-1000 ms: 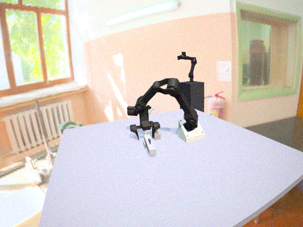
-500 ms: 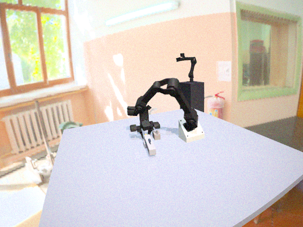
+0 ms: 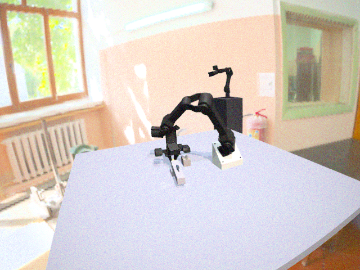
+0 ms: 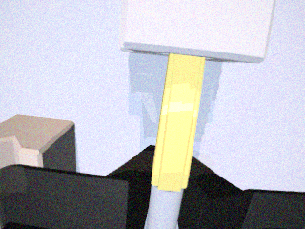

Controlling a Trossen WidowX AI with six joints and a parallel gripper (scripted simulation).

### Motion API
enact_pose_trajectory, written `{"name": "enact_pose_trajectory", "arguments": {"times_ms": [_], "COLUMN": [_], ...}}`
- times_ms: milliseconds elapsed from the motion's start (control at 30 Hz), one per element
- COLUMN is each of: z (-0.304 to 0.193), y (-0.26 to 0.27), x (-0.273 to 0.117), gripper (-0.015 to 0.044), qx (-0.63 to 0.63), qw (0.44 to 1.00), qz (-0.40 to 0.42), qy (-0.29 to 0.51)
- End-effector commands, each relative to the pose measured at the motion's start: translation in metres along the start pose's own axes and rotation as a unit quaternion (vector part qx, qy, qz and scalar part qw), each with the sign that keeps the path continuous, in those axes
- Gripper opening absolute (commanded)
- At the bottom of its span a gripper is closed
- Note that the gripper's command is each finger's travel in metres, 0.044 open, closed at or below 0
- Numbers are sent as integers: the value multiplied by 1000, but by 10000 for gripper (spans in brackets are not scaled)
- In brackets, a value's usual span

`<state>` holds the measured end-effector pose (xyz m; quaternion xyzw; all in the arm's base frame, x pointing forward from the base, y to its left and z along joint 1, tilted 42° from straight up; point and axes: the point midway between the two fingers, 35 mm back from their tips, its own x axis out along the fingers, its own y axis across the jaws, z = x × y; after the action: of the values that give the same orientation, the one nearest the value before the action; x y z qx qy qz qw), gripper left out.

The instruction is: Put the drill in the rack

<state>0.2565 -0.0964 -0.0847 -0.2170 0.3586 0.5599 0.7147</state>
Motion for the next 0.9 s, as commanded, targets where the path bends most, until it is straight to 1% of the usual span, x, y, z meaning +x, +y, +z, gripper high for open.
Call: {"name": "enact_pose_trajectory", "arguments": {"times_ms": [0, 867], "z": [0, -31], "y": [1, 1], "x": [-2, -3], "gripper": [0, 0], "qx": [-1, -1], "qw": [1000, 1000], "qz": [1, 0], "qy": [-1, 0]}}
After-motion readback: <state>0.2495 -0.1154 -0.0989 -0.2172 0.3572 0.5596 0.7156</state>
